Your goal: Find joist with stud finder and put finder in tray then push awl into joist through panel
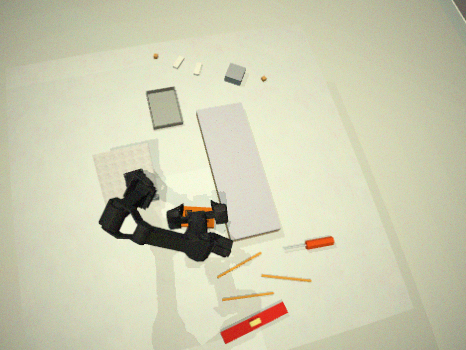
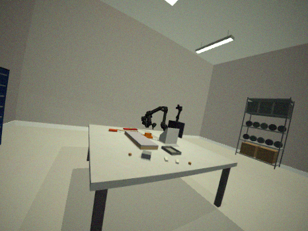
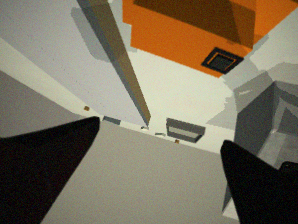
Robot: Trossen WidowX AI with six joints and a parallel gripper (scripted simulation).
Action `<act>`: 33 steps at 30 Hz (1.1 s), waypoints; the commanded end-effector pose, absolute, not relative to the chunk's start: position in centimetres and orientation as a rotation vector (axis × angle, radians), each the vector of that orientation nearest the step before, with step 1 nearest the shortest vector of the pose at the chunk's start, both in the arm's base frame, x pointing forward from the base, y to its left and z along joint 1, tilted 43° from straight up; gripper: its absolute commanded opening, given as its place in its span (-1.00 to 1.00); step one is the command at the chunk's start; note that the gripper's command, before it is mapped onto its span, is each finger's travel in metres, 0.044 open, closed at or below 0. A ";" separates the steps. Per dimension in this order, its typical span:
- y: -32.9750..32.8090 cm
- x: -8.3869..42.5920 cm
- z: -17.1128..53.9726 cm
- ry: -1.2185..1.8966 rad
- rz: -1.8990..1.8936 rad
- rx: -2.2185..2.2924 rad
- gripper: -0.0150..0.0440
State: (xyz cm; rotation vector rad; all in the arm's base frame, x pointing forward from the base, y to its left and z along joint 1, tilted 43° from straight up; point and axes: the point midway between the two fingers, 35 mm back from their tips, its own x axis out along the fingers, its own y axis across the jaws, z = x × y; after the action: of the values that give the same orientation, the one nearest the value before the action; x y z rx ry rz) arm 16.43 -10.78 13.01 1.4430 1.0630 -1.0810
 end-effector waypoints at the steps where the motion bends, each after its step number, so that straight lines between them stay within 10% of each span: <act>1: -11.0 16.0 10.7 1.146 -0.996 0.956 1.00; 11: -12.5 16.9 9.8 1.125 -0.790 -0.377 1.00; 33: -13.1 17.0 9.1 1.125 -0.787 -0.394 1.00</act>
State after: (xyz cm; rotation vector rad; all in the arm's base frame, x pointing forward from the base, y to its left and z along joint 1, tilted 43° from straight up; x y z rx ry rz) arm 17.17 -12.87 9.76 -0.3917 1.1121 -0.7940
